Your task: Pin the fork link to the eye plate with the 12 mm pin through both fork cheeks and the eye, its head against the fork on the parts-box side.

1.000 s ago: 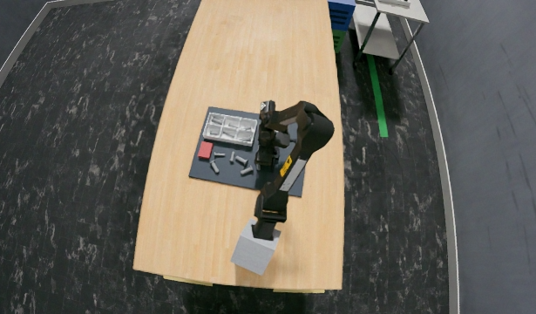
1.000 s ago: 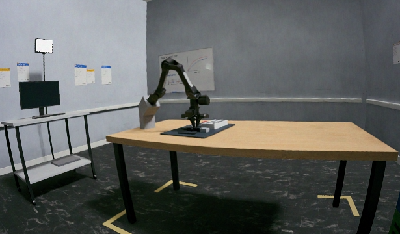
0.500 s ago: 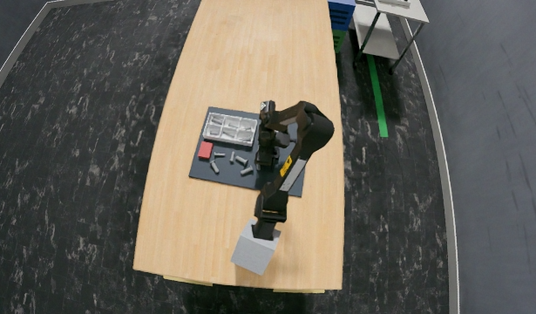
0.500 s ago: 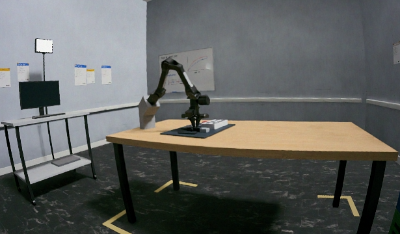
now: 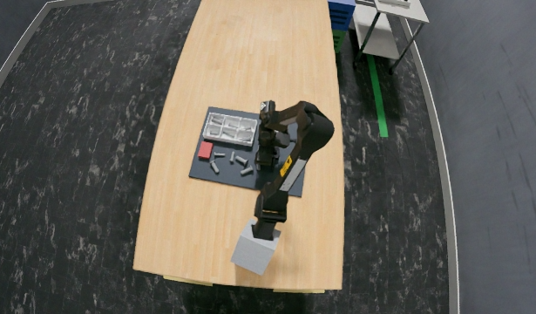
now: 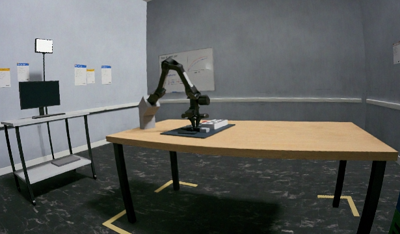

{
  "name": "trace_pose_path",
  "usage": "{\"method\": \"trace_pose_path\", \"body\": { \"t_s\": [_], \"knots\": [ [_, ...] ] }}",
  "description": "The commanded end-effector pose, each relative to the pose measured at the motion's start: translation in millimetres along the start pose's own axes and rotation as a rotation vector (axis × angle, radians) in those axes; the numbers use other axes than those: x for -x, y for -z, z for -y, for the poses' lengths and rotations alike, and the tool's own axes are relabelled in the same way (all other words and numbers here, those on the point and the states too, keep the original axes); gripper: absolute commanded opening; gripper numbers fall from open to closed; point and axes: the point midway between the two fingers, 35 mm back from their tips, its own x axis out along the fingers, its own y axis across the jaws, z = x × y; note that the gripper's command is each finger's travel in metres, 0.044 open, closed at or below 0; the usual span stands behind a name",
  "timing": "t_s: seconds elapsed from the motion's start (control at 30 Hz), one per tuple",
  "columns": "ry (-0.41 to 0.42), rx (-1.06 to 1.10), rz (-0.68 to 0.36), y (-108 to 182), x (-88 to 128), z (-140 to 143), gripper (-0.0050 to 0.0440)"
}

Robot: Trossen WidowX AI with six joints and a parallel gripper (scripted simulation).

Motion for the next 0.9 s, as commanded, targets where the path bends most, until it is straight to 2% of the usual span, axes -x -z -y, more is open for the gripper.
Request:
{"method": "trace_pose_path", "body": {
  "t_s": [0.0, 0.87],
  "knots": [
    [-0.024, -0.027, 0.048, -17.0, 5.6, -5.8, -0.0050],
    [-0.016, -0.026, 0.057, -13.8, 2.8, -5.7, -0.0050]
  ]
}}
